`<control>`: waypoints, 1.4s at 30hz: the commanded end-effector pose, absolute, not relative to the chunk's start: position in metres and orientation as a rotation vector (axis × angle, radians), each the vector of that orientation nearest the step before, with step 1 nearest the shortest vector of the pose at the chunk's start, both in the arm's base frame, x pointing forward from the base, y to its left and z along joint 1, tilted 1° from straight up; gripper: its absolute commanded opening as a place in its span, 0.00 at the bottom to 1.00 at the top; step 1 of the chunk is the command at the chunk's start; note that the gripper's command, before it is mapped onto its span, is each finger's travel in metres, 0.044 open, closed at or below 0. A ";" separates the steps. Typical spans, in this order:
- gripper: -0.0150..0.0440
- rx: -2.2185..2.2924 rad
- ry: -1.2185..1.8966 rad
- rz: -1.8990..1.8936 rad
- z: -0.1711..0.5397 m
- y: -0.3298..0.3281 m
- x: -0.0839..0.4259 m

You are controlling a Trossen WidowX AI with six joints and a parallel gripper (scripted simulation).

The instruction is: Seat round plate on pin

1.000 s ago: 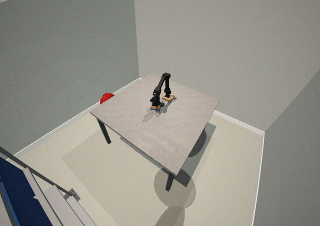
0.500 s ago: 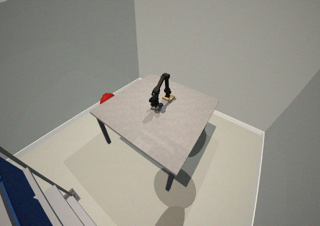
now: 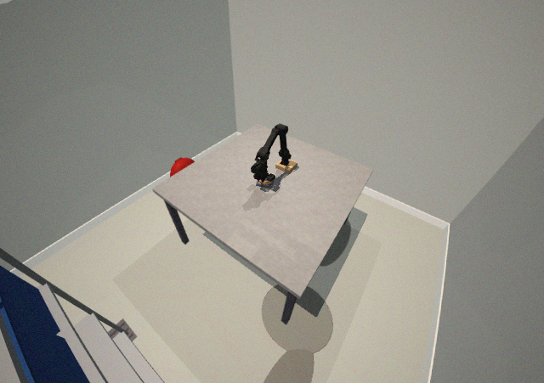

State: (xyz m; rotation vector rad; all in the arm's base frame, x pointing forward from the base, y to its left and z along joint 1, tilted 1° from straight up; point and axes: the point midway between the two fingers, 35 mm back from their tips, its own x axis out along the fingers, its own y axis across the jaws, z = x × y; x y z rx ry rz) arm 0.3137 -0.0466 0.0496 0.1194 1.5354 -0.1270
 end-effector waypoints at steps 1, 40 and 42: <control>0.25 0.115 1.538 -0.134 0.050 -0.053 0.313; 0.25 0.112 1.540 -0.137 0.053 -0.091 0.290; 0.25 0.112 1.540 -0.137 0.053 -0.092 0.289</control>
